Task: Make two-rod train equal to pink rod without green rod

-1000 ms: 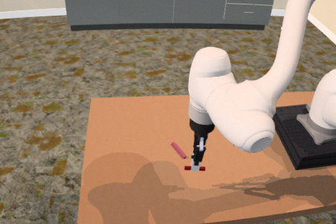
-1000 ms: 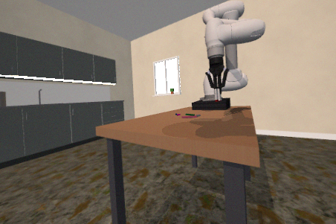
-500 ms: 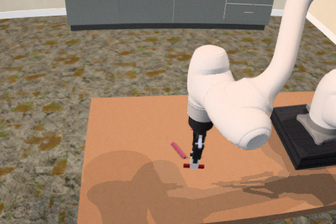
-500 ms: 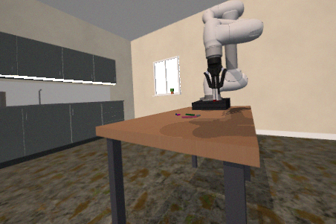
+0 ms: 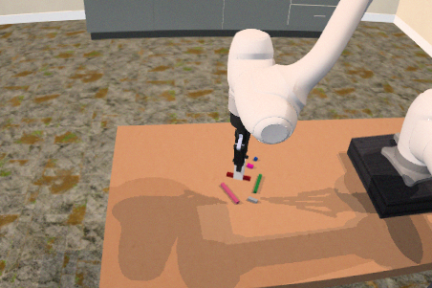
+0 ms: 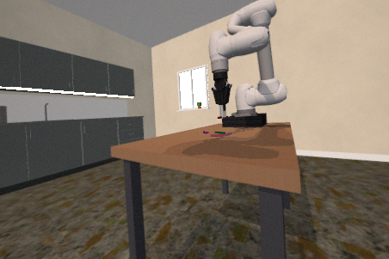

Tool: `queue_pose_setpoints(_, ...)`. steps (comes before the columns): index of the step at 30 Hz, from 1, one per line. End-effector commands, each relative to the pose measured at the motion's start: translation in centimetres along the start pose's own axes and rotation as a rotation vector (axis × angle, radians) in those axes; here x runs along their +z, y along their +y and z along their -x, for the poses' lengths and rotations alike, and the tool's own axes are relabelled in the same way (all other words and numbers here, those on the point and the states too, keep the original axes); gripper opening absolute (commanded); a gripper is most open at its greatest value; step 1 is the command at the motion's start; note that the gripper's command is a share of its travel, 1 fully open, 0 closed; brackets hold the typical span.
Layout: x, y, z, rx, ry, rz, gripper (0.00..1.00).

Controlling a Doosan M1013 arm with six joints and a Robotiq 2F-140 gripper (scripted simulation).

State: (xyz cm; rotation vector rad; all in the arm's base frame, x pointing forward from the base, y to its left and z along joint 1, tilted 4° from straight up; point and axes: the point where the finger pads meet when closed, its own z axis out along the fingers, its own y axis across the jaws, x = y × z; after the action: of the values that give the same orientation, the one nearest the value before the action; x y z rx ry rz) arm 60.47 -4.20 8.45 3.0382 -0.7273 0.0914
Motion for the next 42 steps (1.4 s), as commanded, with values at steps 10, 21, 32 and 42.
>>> queue_pose_setpoints(10,-0.3,12.9,-2.7,0.193,0.004,-0.007,0.03)
queue_pose_setpoints(21,-0.3,16.4,-2.9,0.246,0.005,-0.008,0.03)
queue_pose_setpoints(32,-0.2,16.4,-2.9,0.246,0.005,-0.008,0.03)
queue_pose_setpoints(42,2.1,16.4,-3.0,0.246,0.005,-0.008,0.03)
